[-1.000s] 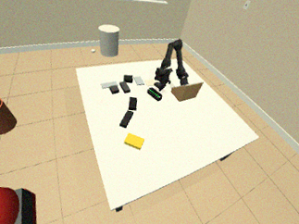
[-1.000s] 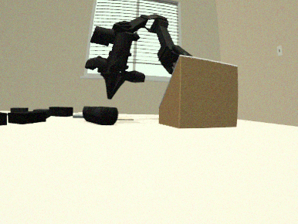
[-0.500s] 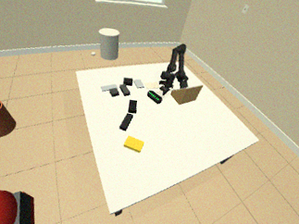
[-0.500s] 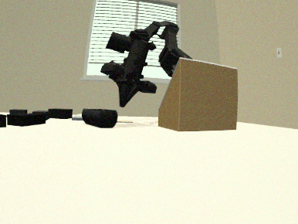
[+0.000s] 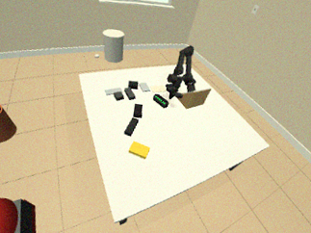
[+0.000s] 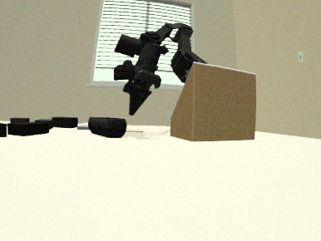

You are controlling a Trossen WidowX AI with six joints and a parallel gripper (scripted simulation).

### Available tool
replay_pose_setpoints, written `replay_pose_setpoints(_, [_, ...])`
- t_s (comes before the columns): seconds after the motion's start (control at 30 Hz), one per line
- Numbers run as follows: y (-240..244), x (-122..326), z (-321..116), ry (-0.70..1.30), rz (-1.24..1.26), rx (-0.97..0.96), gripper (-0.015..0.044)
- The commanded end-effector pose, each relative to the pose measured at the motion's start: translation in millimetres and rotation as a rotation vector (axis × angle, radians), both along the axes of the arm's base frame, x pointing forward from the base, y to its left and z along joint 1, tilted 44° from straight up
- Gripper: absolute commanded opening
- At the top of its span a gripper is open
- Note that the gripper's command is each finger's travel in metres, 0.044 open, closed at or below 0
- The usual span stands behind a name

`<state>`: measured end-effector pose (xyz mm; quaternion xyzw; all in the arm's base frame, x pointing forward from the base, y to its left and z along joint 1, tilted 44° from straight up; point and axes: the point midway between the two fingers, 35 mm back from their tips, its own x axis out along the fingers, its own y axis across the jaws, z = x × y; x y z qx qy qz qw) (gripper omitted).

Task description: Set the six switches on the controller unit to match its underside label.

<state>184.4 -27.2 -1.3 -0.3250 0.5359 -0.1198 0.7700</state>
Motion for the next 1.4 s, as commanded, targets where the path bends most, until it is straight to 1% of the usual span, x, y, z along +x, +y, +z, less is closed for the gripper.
replay_pose_setpoints(0.0, [0.4, 0.4, 0.1, 0.181, 0.265, -0.14, 0.0])
replay_pose_setpoints(0.5, [1.1, 0.1, -0.2, 0.788, 1.129, -0.604, 0.0])
replay_pose_setpoints(0.57, [1.1, 0.1, -0.2, 0.815, 1.167, -0.625, 0.0])
replay_pose_setpoints(0.83, [1.1, -0.1, -0.4, 0.803, 1.148, -0.612, 0.0])
replay_pose_setpoints(0.93, [1.6, 4.5, 3.3, 0.751, 1.055, -0.556, 0.0079])
replay_pose_setpoints(1.37, [0.7, 43.8, 35.8, 0.304, 0.21, -0.124, 0.042])
